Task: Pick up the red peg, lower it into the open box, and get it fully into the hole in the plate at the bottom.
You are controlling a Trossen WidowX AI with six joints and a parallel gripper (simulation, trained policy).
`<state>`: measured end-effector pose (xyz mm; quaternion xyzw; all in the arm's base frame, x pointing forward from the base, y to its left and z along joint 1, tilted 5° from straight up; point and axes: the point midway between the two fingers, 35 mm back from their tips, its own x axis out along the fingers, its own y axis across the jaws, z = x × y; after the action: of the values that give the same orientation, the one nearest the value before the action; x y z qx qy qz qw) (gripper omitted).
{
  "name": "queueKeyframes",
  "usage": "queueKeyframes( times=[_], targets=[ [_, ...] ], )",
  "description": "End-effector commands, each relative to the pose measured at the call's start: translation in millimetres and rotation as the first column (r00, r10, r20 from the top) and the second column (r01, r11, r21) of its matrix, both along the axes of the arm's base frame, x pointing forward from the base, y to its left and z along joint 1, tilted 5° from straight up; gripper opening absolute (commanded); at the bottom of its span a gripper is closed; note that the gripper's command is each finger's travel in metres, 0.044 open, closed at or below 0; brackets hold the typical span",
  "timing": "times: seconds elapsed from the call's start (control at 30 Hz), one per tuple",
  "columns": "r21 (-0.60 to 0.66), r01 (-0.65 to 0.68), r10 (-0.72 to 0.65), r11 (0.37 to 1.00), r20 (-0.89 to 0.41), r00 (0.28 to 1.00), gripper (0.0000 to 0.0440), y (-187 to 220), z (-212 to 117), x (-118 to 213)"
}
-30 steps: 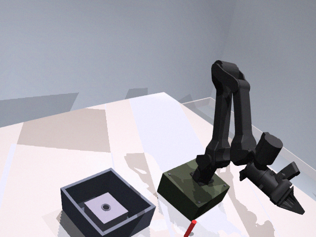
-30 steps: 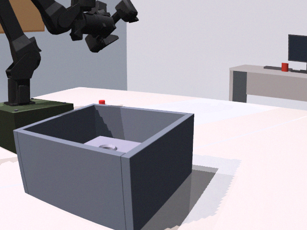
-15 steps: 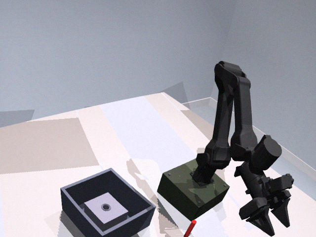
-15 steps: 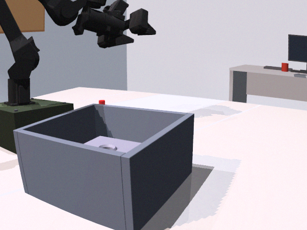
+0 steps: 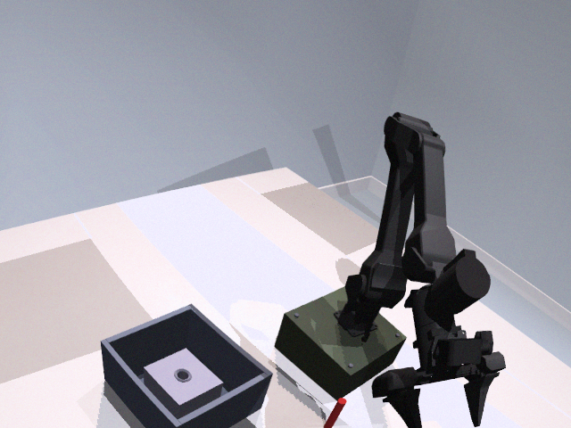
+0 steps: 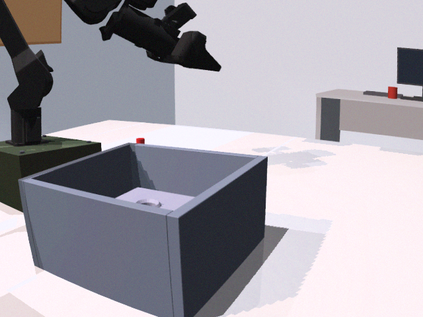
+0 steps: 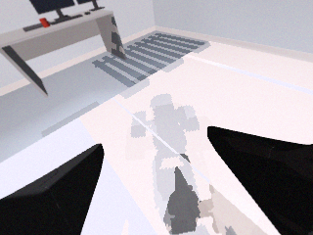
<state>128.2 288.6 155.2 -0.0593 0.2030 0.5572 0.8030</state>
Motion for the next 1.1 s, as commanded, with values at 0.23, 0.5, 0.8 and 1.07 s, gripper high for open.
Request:
queueKeyframes(
  times=[0.23,0.5,0.8,1.07],
  targets=[
    [-0.104,0.23,-0.249,0.968,-0.243,0.937,0.044,-27,-17,25],
    [-0.22,0.377,-0.436,0.9,-0.394,0.809,0.044,-51,-34,34],
    [-0.372,0.503,-0.625,0.78,-0.504,0.596,0.044,-79,-52,37],
    [-0.52,0.567,-0.76,0.639,-0.54,0.362,0.044,-103,-65,32]
  ],
)
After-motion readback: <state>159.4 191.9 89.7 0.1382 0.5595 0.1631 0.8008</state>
